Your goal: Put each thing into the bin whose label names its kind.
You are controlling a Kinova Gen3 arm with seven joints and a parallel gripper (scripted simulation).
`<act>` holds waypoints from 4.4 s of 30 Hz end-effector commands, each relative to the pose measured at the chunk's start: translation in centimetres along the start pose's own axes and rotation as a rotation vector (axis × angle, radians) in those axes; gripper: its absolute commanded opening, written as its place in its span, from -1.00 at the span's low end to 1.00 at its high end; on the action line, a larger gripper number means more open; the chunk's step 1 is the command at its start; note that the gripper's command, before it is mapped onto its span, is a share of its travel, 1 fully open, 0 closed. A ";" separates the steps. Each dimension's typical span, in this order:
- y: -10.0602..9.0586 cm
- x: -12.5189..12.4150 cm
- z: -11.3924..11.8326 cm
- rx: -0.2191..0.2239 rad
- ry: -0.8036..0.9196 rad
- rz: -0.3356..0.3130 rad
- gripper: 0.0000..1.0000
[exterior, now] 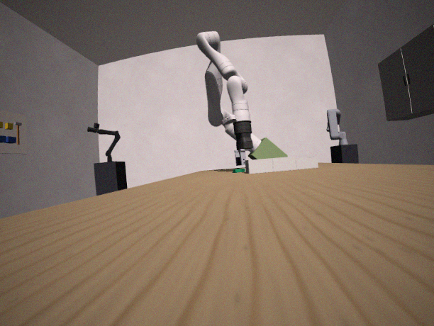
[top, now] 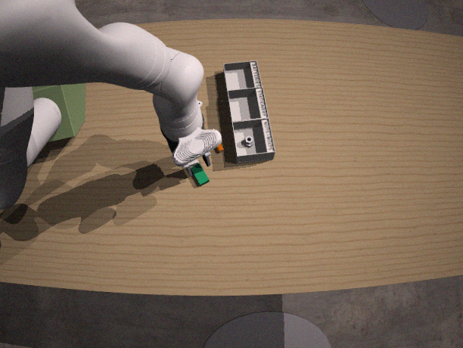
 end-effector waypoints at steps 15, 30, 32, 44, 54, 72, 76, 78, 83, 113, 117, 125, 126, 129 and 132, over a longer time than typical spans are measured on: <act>1.3 -0.1 0.4 0.021 -0.002 0.013 0.50; 2.5 -0.1 0.3 0.021 -0.002 0.013 0.50; 2.5 -0.1 0.3 0.021 -0.002 0.013 0.50; 2.5 -0.1 0.2 0.021 -0.002 0.013 -0.09; 2.5 -0.1 0.2 0.020 -0.002 0.013 -0.09; 2.5 -0.1 0.2 0.020 -0.002 0.013 -0.09; 1.5 -0.1 0.2 0.021 -0.002 0.013 -0.09; 1.2 0.0 0.2 0.021 -0.002 0.013 -0.09; -0.1 0.0 0.2 0.021 -0.002 0.013 -0.09; -3.9 0.0 0.1 0.021 -0.002 0.013 -0.09; -4.1 0.0 0.1 0.021 -0.002 0.013 -0.09; -4.0 2.8 -3.8 0.020 -0.002 0.013 -0.09; -4.0 3.1 -4.3 0.020 -0.002 0.013 -0.09; -4.0 3.8 -5.3 0.020 -0.002 0.013 -0.09; -3.9 4.5 -6.3 0.020 -0.002 0.013 -0.09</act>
Point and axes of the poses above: the point where the finger pads meet when closed, its own y axis out along the fingers, its own z axis across the jaws, x = y × z, the point moved 7 cm from there along -y, back along the fingers, and after that the axes turned 10 degrees about y, right-handed, at the moved point
